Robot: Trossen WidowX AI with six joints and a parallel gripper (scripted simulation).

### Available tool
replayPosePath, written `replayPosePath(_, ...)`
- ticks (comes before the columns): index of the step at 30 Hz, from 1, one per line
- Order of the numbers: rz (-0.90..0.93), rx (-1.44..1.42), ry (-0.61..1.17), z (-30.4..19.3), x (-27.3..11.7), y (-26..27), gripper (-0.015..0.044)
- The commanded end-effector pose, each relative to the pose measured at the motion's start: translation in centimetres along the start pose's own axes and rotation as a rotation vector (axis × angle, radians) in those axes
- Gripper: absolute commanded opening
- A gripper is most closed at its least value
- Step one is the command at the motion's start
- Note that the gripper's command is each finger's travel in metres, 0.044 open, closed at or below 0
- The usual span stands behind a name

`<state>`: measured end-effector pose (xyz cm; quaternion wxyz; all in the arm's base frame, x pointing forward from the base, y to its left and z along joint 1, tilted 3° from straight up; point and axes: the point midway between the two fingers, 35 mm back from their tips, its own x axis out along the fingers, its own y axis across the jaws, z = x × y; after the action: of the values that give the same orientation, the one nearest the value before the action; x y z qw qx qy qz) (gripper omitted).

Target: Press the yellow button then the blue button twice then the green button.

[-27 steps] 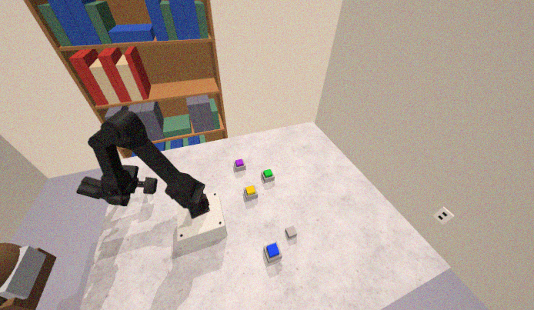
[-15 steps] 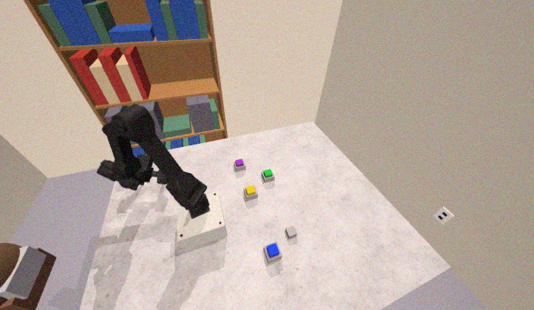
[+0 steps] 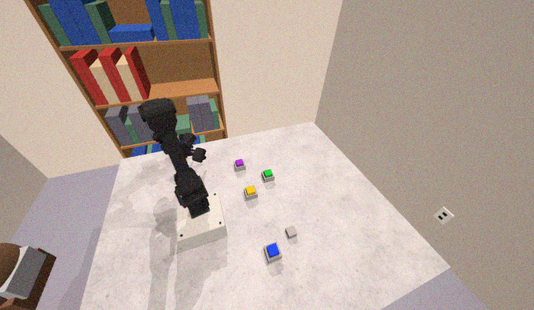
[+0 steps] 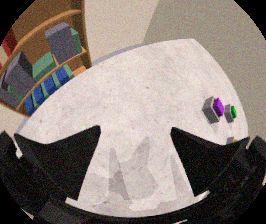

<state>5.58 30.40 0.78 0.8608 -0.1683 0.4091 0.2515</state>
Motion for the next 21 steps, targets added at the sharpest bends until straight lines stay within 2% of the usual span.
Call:
replayPosePath(1,-0.073,0.043,0.087,2.3,1.3,-4.0,0.04)
replayPosePath(11,-0.206,0.217,0.338,4.9,2.4,-16.1,0.04)
replayPosePath(21,-0.216,0.464,0.544,3.6,-0.5,-26.9,0.04)
